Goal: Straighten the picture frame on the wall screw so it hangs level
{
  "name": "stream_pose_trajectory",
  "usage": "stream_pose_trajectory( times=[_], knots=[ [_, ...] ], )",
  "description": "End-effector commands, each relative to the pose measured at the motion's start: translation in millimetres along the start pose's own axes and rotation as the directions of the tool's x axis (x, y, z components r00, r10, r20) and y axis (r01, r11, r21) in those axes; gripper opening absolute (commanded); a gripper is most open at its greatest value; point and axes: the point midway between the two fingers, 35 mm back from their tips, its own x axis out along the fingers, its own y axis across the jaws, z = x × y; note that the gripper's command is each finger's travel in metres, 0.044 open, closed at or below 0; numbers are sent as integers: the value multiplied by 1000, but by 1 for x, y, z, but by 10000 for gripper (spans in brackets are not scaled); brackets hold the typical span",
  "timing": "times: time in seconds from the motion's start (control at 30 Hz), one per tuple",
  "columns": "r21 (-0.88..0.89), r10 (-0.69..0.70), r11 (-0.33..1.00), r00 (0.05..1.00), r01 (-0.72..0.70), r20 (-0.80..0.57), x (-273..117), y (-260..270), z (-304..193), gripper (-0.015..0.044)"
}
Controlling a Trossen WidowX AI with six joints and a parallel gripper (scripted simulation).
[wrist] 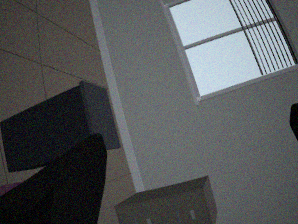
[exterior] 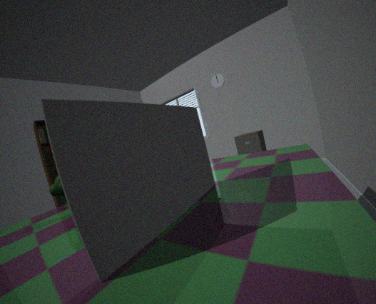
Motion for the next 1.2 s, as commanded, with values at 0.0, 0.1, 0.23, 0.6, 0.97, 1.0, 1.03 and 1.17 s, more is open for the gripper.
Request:
stream_pose_trajectory(
  times=[0.0,0.1,0.23,0.6,0.97,1.0,1.03,1.17],
  knots=[
    [2,-2,1000,1000,2,-2,-1,-1,-1,374],
    [38,-34,999,999,35,-27,-11,-18,-13,295],
    [135,-124,981,987,138,-106,-43,-64,-52,260],
    [426,-380,760,867,491,-322,-168,-164,-161,260],
    [554,-556,274,600,786,-576,-327,-191,-269,260],
    [554,-563,221,569,803,-599,-342,-189,-278,260],
    [551,-570,167,536,817,-623,-357,-187,-286,260],
    [522,-579,-52,400,851,-710,-414,-170,-317,260]
  ],
)
